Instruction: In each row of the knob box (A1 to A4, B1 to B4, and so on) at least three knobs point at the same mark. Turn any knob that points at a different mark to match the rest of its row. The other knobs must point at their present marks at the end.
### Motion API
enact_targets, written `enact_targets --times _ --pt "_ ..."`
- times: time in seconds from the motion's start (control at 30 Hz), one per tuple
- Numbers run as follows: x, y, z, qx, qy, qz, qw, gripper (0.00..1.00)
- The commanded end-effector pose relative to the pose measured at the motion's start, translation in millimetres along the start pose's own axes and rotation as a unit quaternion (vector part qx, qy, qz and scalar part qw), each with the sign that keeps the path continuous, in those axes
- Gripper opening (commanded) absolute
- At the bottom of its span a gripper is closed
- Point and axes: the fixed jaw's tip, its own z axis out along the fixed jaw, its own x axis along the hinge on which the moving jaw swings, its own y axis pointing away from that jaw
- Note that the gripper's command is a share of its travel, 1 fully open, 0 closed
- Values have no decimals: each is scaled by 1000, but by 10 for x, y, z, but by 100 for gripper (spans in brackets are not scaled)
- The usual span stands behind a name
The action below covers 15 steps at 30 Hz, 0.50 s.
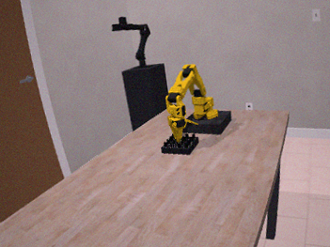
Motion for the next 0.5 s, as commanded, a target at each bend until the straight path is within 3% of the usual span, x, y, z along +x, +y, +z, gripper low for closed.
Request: enact_targets --times 0.0,0.47 --pt "-48 -46 38 0 -8 -48 999 1" --pt "-36 -49 38 1 -7 -153 988 1"
